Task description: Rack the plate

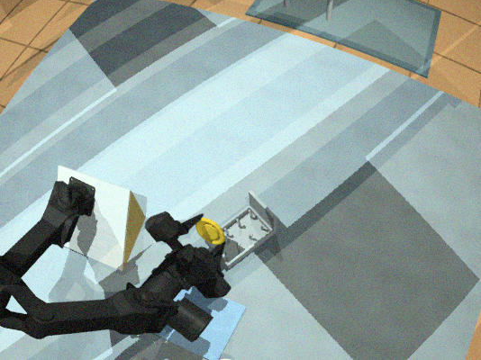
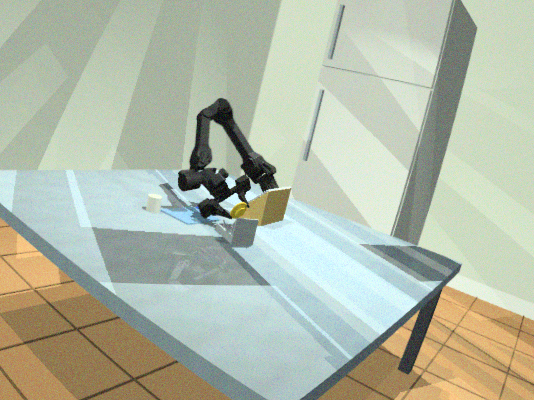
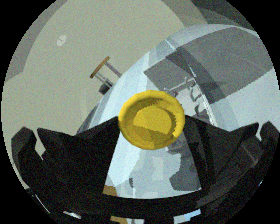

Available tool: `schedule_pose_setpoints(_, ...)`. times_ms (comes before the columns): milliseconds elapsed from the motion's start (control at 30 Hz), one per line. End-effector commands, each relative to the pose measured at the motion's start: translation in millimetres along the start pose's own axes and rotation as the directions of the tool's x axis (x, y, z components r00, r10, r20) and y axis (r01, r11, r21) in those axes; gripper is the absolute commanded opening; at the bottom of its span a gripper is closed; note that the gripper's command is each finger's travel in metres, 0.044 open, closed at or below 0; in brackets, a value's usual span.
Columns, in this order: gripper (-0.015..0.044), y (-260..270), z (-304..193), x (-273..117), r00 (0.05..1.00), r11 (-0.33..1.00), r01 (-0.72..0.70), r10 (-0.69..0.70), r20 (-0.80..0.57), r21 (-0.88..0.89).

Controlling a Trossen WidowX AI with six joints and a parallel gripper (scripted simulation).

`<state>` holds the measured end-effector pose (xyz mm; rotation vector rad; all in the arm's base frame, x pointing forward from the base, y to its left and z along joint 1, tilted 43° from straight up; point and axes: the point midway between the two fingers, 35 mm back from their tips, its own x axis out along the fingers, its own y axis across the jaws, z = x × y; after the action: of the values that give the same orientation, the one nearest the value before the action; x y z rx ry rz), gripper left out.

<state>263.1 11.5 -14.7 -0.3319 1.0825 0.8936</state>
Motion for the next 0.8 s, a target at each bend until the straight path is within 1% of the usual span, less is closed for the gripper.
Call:
schedule_pose_setpoints(0,0.0,-3,-1,-3,0.996,0.994,0.024,-0.015,0.083,-0.11)
schedule_pose_setpoints(300,0.0,-10,-5,-13,0.971,0.941,0.135,-0.062,0.233,-0.312)
schedule_pose_setpoints(567,0.0,-14,-9,-23,0.927,0.84,0.28,-0.112,0.357,-0.465)
schedule_pose_setpoints(667,0.0,-15,-10,-27,0.912,0.8,0.327,-0.127,0.391,-0.503)
schedule_pose_setpoints(767,0.0,-15,-10,-27,0.91,0.797,0.331,-0.129,0.393,-0.505)
